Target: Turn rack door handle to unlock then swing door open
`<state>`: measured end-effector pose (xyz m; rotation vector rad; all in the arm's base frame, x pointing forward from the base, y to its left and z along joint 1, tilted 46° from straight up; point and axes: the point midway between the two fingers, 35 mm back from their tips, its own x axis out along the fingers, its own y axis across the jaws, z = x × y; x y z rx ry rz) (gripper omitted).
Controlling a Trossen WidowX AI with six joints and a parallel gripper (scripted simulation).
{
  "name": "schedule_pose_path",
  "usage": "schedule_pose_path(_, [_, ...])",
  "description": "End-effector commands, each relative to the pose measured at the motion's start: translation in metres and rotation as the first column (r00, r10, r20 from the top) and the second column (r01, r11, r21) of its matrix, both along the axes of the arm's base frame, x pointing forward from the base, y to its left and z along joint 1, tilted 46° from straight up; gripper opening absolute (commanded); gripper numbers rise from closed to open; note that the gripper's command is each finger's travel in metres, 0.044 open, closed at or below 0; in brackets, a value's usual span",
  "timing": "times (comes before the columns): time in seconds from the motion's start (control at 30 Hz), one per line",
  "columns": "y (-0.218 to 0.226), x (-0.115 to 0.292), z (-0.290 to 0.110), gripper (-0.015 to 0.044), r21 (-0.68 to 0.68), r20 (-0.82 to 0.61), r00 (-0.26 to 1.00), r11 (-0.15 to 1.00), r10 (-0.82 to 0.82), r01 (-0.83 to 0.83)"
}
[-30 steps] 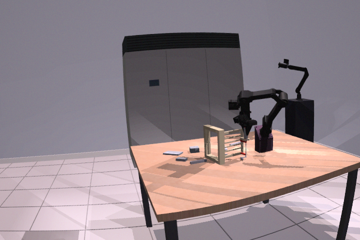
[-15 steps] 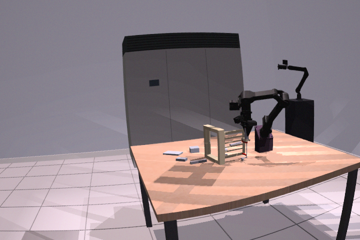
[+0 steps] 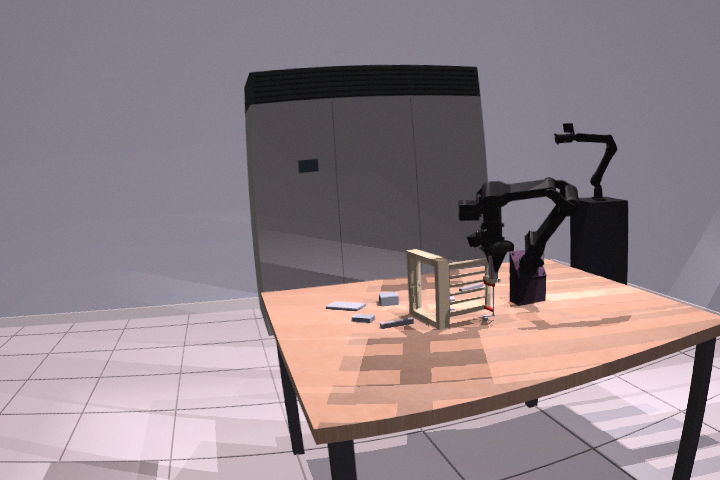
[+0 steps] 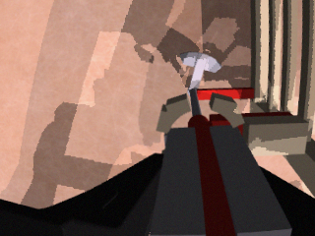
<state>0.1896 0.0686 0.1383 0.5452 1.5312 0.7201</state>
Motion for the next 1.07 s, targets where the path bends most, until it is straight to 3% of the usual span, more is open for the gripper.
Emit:
schedule_pose_path(0.0, [0.000, 0.000, 0.000, 0.0280, 0.001, -0.005, 1.000, 1.000, -0.007, 0.007])
schedule_pose_path(1.03, [-0.032, 0.002, 0.034, 0.0290, -0.070, 0.053, 0.987, 0.986, -0.149, 0.153])
